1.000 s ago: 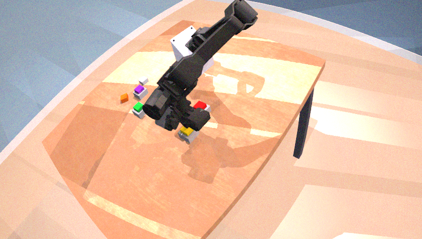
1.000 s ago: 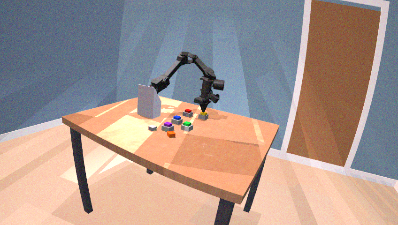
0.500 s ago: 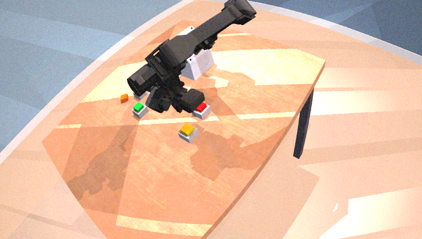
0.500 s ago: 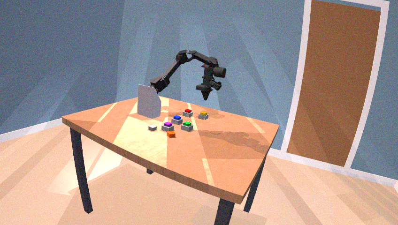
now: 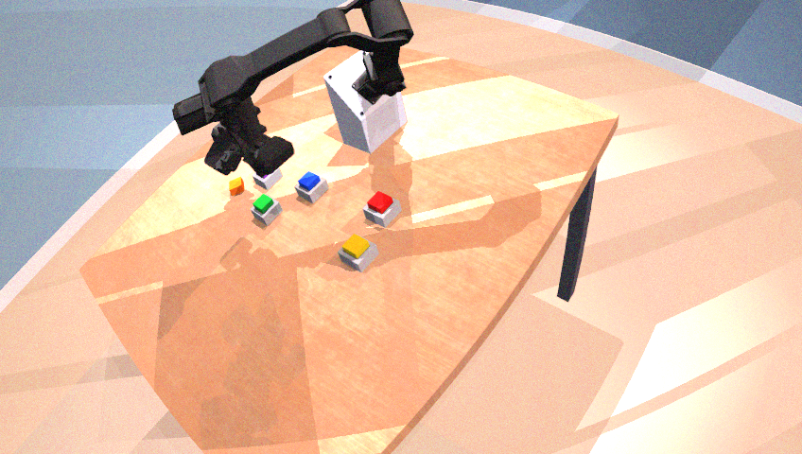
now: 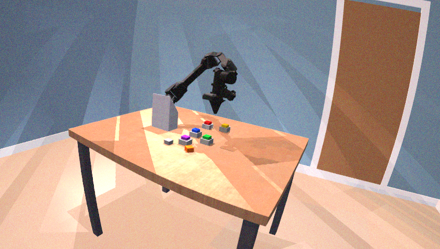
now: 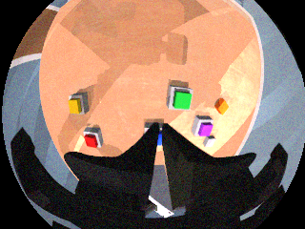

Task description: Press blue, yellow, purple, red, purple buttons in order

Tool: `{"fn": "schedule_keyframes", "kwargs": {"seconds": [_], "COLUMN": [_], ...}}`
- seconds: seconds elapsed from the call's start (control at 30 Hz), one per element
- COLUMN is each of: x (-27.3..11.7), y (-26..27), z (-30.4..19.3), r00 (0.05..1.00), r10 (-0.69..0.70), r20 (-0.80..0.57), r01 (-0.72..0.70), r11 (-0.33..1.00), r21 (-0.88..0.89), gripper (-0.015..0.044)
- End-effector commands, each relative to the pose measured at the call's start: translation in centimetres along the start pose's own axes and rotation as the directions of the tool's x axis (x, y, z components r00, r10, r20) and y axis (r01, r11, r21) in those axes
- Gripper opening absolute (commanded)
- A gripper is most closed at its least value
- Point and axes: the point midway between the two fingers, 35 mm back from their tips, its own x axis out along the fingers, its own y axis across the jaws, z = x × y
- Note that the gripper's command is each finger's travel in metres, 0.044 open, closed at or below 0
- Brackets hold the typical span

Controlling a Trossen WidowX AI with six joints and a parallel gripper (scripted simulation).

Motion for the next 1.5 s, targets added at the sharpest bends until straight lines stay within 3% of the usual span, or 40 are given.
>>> {"fn": "schedule_keyframes", "kwargs": {"seconds": [0.0,0.2,0.4,0.57,1.47], "x": [0.4,1.8,2.2,8.0,11.4], "y": [-6.7,-14.2,-14.3,-13.9,-13.6], "z": [-2.1,-6.7,-6.7,-6.8,-6.9], "r00": [1.000,0.998,0.998,0.998,0.998], "r10": [0.006,0.053,0.054,0.057,0.059], "r20": [-0.010,-0.014,-0.014,-0.014,-0.013], "r01": [-0.006,-0.053,-0.054,-0.057,-0.059], "r11": [1.000,0.999,0.998,0.998,0.998], "r21": [0.003,-0.010,-0.011,-0.012,-0.012], "gripper": [0.0020,0.0020,0.0020,0.0020,0.0020]}}
